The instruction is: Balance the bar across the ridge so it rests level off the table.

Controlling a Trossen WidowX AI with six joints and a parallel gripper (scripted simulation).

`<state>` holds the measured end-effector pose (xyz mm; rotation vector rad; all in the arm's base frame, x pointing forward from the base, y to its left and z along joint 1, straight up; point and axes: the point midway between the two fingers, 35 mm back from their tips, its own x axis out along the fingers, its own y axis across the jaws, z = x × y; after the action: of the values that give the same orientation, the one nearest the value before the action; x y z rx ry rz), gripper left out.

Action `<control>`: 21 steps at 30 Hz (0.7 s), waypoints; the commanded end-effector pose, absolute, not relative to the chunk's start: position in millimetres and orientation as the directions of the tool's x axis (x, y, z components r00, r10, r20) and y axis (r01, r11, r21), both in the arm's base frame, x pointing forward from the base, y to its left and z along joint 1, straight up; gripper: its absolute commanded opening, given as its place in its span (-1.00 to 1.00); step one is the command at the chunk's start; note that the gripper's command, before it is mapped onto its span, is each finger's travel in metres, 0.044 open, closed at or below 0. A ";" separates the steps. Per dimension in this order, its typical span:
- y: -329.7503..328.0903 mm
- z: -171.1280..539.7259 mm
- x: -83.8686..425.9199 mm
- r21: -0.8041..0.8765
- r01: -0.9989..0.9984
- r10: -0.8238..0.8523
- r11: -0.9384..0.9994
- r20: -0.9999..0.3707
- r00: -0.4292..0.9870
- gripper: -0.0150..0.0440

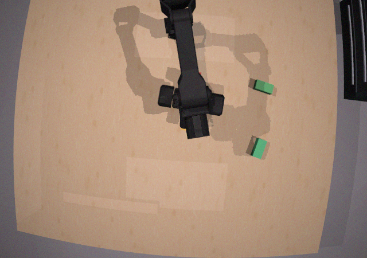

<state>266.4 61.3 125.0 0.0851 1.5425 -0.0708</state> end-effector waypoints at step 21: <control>61.3 122.9 266.8 0.010 0.102 0.007 0.995 -1.000 0.030 -0.49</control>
<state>266.4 61.3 123.4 0.0852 1.5419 -0.0706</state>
